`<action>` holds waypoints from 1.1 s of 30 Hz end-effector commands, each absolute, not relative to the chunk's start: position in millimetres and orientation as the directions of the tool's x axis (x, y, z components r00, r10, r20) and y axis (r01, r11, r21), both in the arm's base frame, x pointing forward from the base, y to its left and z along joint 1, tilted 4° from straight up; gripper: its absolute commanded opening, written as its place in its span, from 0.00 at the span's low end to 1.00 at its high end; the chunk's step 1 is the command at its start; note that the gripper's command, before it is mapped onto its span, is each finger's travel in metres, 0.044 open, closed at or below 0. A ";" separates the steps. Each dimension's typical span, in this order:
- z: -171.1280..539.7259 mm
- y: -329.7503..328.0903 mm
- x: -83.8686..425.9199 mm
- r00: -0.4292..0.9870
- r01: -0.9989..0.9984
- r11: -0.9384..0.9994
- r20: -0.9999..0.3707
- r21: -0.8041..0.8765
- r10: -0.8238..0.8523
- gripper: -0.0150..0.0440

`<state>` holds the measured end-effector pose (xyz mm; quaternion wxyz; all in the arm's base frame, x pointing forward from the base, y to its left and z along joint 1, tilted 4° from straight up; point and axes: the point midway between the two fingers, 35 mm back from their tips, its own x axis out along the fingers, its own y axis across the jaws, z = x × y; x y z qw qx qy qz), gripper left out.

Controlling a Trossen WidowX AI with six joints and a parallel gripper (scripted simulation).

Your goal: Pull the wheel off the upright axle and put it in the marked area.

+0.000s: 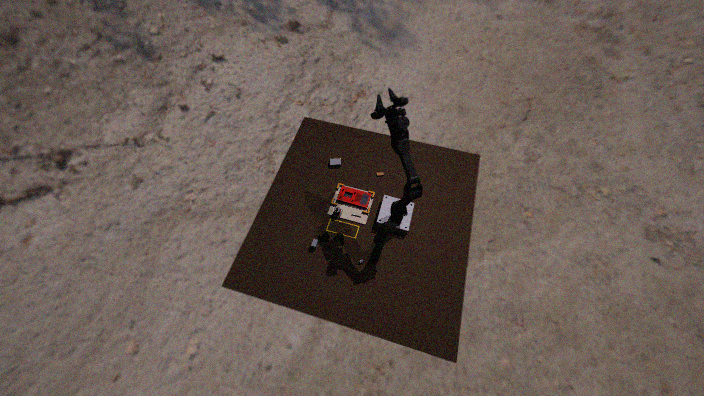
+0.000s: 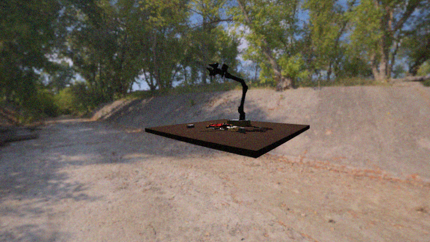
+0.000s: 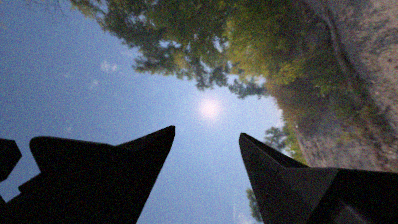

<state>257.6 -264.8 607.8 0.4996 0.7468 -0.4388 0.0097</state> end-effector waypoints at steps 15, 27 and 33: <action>458.9 -232.1 387.2 0.861 -0.182 -0.384 -0.042 0.905 -0.507 0.76; 350.6 -172.6 445.1 0.860 0.216 -0.459 -0.391 0.862 -0.329 0.76; 298.1 -132.1 460.6 0.807 0.413 -0.447 -0.546 0.794 -0.226 0.76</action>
